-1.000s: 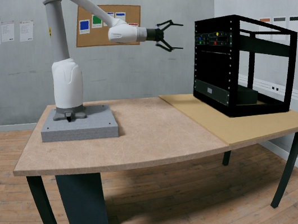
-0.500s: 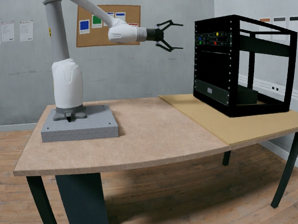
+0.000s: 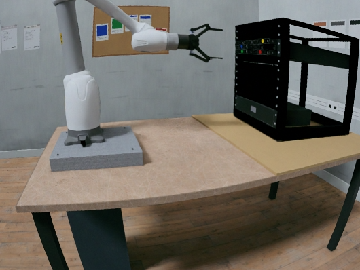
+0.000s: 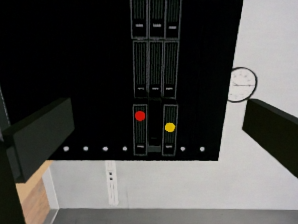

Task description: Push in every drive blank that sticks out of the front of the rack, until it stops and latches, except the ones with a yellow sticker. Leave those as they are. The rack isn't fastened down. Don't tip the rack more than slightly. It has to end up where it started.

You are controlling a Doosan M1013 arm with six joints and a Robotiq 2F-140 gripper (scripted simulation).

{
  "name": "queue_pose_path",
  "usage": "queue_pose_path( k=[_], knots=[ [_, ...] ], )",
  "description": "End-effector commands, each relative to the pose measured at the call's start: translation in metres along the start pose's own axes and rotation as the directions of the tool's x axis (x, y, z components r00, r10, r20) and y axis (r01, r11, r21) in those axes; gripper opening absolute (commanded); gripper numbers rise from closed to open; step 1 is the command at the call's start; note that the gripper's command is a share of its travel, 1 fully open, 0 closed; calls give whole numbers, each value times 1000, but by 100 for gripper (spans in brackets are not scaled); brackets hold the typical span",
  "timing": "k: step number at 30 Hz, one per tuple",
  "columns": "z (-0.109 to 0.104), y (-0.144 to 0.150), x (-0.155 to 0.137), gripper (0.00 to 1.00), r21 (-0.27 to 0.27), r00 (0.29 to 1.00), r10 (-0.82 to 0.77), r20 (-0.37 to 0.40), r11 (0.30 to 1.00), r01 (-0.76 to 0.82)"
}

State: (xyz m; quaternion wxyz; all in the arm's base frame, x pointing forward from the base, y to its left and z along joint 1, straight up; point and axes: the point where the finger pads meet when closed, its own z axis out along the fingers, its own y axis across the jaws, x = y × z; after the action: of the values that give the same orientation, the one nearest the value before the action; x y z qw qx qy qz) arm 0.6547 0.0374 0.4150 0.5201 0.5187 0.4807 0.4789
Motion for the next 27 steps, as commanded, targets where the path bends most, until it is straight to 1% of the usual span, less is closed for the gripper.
queue_pose_path(
  k=[1,7,15,17,27],
  knots=[
    [9,1,-5,100,1,1000,2,-1,1000,-2],
    [29,3,-21,100,1,1000,2,-1,1000,-2],
    [65,7,-49,100,1,1000,2,-1,1000,-2],
    [65,7,-49,100,1,1000,2,-1,1000,-2],
    [110,12,-84,100,1,1000,2,-1,1000,-2]
  ],
)
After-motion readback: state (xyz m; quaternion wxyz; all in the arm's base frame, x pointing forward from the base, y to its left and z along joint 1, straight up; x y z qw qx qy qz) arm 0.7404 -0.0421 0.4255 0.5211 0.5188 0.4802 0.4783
